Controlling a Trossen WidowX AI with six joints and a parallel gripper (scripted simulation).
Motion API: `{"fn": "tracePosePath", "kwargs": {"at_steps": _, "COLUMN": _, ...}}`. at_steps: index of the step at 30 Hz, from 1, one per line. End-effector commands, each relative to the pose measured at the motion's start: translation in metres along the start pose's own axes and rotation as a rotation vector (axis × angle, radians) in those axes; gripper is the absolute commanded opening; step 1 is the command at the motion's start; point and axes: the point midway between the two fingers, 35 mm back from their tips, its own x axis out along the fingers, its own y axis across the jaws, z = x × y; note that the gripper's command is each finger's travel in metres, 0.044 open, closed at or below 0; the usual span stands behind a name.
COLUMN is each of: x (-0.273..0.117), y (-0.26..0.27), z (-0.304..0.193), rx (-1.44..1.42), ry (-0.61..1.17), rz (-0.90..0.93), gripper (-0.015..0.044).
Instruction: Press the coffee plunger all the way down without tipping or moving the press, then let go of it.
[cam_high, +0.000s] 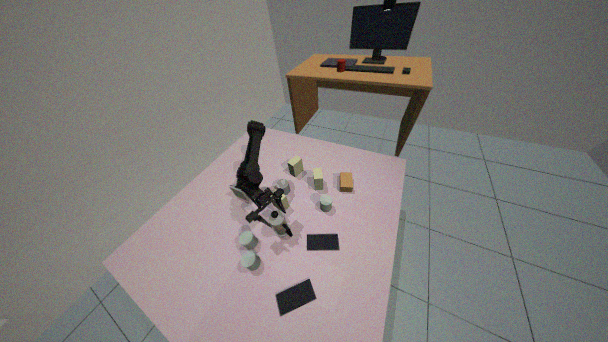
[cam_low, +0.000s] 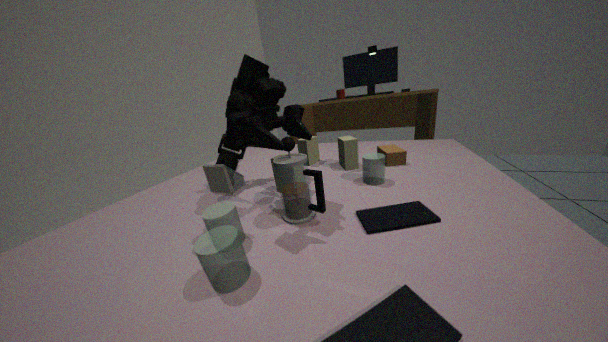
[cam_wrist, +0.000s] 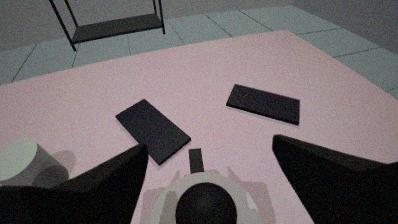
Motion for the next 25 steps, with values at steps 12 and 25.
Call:
{"fn": "tracePosePath", "kwargs": {"at_steps": 12, "x": -0.061, "y": 0.004, "z": 0.052, "rx": 0.006, "ry": 0.017, "rz": 0.002, "gripper": 0.044}}
{"fn": "tracePosePath", "kwargs": {"at_steps": 25, "x": -0.063, "y": 0.004, "z": 0.052, "rx": 0.006, "ry": 0.018, "rz": 0.002, "gripper": 0.044}}
